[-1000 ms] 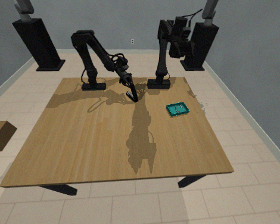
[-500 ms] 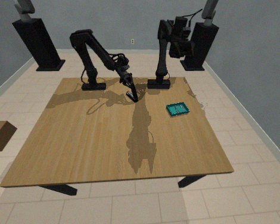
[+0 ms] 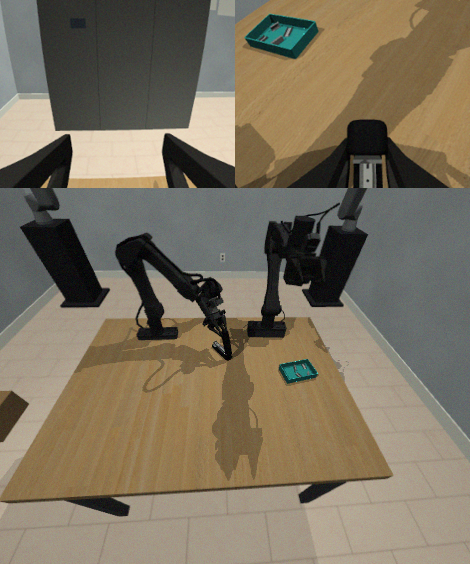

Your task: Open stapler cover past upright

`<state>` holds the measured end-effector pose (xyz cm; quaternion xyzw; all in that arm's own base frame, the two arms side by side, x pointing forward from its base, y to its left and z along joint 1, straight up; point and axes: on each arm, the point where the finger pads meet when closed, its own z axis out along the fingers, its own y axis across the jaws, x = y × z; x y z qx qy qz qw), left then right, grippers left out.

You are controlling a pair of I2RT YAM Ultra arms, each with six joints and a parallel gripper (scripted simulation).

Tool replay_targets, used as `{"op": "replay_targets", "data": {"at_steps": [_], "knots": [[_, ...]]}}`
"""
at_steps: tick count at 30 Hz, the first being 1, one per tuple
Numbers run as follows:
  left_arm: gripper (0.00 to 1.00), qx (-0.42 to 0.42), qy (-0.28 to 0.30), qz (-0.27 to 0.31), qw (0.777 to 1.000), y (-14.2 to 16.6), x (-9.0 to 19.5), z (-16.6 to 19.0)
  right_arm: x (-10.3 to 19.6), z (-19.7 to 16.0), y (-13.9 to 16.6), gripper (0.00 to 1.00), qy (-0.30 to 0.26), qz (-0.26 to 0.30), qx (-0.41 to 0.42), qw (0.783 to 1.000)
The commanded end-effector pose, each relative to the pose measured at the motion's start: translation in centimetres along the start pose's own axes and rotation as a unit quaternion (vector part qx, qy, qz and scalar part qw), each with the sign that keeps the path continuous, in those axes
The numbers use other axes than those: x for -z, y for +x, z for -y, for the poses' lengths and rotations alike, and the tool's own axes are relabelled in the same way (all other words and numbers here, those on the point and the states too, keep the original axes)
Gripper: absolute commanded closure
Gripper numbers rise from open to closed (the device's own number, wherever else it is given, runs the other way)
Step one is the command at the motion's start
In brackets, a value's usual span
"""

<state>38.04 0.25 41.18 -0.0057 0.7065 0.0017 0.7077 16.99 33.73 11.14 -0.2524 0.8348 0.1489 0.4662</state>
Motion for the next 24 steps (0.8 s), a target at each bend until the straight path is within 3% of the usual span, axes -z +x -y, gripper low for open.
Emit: {"op": "replay_targets", "data": {"at_steps": [1, 24], "knots": [[0.43, -0.003, 0.003, 0.005, 1.0, 0.1, -0.1, 0.0, -0.4, -0.1, -0.6, 0.78, 0.002, -0.04, -0.002, 0.999], [0.43, -0.003, 0.003, 0.005, 1.0, 0.1, -0.1, 0.0, -2.4, 0.0, -2.3, 0.78, -0.001, -0.173, 0.003, 0.985]]}}
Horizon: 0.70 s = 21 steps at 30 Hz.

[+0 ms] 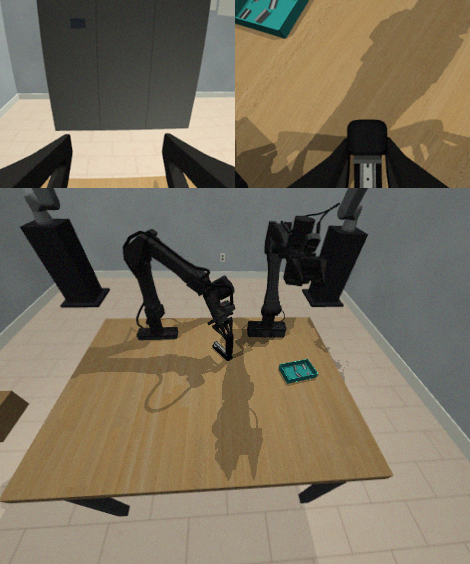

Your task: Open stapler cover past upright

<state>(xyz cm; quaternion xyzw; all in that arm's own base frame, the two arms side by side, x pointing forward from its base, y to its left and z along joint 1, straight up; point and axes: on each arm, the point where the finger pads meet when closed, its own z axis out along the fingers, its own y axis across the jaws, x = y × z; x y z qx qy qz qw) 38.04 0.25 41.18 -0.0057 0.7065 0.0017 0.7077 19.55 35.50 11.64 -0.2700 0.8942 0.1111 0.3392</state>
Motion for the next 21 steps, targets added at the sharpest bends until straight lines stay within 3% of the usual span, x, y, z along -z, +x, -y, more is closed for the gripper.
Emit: {"op": "replay_targets", "data": {"at_steps": [1, 21], "knots": [[0.43, -0.003, 0.003, 0.005, 1.0, 0.1, -0.1, 0.0, 0.0, 0.0, -0.3, 0.78, 0.0, -0.028, 0.004, 1.0], [0.43, -0.003, 0.003, 0.005, 1.0, 0.1, -0.1, 0.0, -1.6, 0.1, -1.7, 0.78, -0.002, -0.141, 0.004, 0.99]]}}
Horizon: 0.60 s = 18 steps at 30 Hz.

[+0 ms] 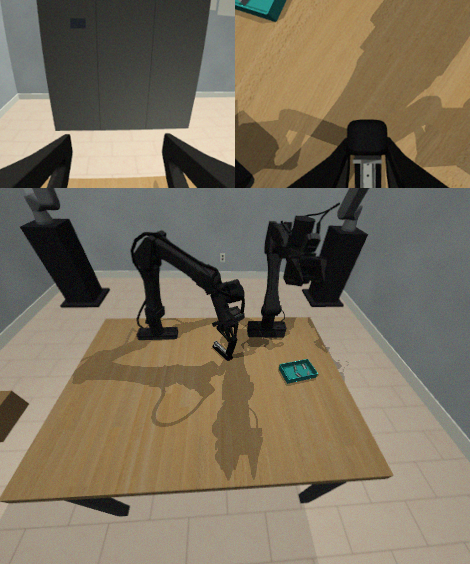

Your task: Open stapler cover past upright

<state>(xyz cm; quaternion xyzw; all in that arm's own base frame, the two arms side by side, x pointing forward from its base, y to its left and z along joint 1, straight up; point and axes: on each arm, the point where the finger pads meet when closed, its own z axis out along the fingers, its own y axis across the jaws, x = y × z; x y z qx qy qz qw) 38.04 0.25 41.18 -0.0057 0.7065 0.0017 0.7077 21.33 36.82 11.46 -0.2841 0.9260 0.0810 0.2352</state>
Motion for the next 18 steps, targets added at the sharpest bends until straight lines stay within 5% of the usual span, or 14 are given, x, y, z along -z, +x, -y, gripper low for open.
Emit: {"op": "replay_targets", "data": {"at_steps": [1, 14, 16, 18], "knots": [[0.43, -0.003, 0.003, 0.005, 1.0, 0.05, -0.05, -0.01, -0.07, 0.19, -0.29, 0.78, 0.0, -0.035, 0.001, 0.999], [0.43, -0.003, 0.003, 0.005, 1.0, 0.05, -0.05, -0.01, -0.29, 0.2, -0.52, 0.78, 0.0, -0.051, -0.002, 0.999], [0.43, -0.003, 0.003, 0.005, 1.0, 0.05, -0.05, -0.01, -0.29, 0.2, -0.52, 0.56, 0.0, -0.051, -0.002, 0.999], [0.43, -0.003, 0.003, 0.005, 1.0, 0.05, -0.05, -0.01, 0.21, 0.2, -0.83, 0.52, -0.003, -0.045, -0.002, 0.999]]}}
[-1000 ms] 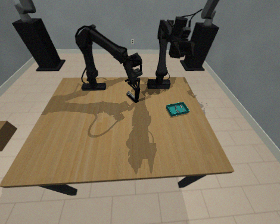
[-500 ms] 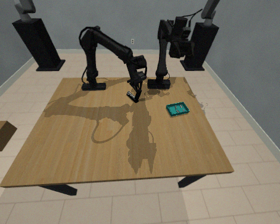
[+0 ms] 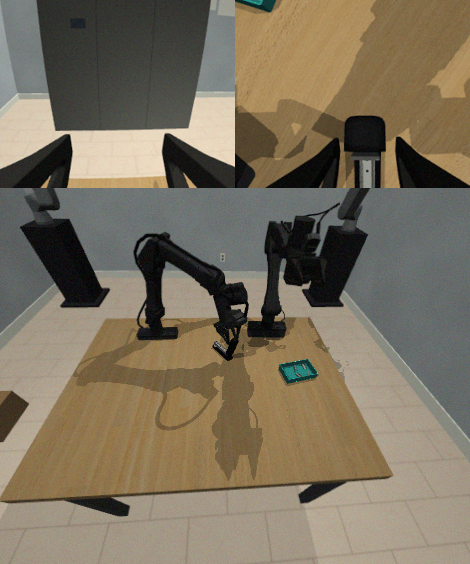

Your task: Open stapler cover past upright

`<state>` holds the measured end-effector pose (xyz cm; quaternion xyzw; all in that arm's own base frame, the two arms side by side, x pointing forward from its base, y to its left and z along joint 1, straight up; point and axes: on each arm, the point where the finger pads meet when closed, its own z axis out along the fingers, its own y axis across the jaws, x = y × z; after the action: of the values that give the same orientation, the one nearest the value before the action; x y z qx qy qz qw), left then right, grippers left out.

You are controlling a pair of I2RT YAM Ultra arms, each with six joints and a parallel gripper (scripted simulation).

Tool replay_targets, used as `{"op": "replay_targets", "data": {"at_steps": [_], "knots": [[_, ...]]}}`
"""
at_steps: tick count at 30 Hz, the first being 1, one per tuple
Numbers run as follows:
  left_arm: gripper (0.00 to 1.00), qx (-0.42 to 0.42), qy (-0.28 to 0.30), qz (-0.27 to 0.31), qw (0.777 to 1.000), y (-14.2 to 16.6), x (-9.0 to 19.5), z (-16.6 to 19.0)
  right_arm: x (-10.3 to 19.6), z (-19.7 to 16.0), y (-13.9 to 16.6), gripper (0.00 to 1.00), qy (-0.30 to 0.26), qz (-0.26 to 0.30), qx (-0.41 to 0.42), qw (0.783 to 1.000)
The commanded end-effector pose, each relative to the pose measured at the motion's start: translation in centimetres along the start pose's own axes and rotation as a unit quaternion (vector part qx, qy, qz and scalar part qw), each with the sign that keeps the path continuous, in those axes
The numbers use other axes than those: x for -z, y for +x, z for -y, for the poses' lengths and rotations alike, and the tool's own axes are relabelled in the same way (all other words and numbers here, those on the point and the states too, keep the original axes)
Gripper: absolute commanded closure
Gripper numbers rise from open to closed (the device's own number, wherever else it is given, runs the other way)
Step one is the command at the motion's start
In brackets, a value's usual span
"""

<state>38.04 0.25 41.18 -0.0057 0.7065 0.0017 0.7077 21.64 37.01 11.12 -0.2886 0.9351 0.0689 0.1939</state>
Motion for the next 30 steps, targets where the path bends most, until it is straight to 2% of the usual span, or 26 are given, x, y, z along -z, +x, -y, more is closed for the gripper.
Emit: {"op": "replay_targets", "data": {"at_steps": [1, 10, 20, 27, 30], "knots": [[0.43, -0.003, 0.003, 0.005, 1.0, 0.1, -0.1, 0.0, 0.9, 0.3, -0.8, 0.52, -0.001, 0.003, -0.002, 1.0], [0.43, -0.003, 0.003, 0.005, 1.0, 0.1, -0.1, 0.0, 2.9, 0.1, -1.7, 0.52, -0.007, 0.027, -0.003, 1.0], [0.43, -0.003, 0.003, 0.005, 1.0, 0.1, -0.1, 0.0, 4.1, -0.4, -1.3, 0.52, -0.006, 0.022, -0.004, 1.0], [0.43, -0.003, 0.003, 0.005, 1.0, 0.1, -0.1, 0.0, 9.1, -0.6, -1.2, 0.52, -0.009, 0.026, -0.006, 1.0], [0.43, -0.003, 0.003, 0.005, 1.0, 0.1, -0.1, 0.0, 9.6, -0.6, -1.2, 0.52, -0.009, 0.026, -0.006, 1.0]]}}
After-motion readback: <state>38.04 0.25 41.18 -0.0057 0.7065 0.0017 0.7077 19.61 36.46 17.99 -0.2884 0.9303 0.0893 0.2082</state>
